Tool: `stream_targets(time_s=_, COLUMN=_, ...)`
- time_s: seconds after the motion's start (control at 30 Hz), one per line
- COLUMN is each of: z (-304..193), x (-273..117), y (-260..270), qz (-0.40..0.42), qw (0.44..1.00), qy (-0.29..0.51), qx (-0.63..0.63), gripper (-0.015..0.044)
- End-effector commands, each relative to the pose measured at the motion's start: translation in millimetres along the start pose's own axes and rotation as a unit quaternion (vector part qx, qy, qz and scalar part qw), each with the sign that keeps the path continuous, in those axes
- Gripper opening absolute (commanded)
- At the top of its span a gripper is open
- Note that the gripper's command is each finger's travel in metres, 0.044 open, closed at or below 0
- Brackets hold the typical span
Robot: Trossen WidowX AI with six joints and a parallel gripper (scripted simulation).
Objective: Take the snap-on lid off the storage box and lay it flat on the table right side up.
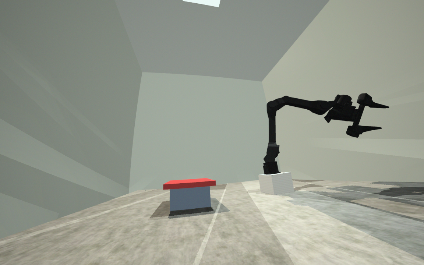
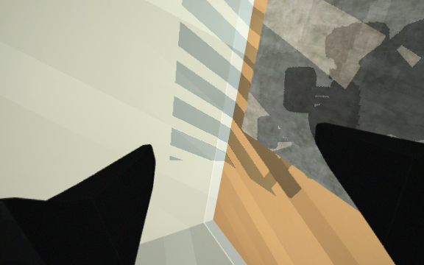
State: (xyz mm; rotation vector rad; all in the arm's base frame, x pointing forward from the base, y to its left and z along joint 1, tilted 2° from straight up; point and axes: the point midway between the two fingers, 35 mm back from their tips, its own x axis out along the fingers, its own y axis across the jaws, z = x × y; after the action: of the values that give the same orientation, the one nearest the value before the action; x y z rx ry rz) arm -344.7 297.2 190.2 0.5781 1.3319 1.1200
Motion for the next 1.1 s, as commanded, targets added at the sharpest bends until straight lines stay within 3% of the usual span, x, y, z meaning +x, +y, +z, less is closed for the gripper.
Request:
stream_targets(time_s=0.0, z=2.9, x=1.5, y=0.2, qz=-0.001, qw=1.0, qy=-0.002, qx=0.001, gripper=0.0374)
stream_targets(time_s=0.2, z=94.9, x=37.2, y=-1.1, qz=-0.033, qw=0.996, qy=-0.065, qx=0.043, gripper=0.0235)
stream_targets(time_s=0.7, z=290.1, x=44.4, y=-47.4, qz=-0.102, qw=0.972, qy=-0.175, qx=0.118, gripper=0.0235)
stream_targets(time_s=0.97, z=408.0, x=1.6, y=-104.2, qz=-0.131, qw=0.931, qy=-0.273, qx=0.204, gripper=0.0235)
stream_targets(time_s=1.07, z=425.9, x=-10.1, y=-116.2, qz=-0.135, qw=0.922, qy=-0.29, qx=0.22, gripper=0.0235)
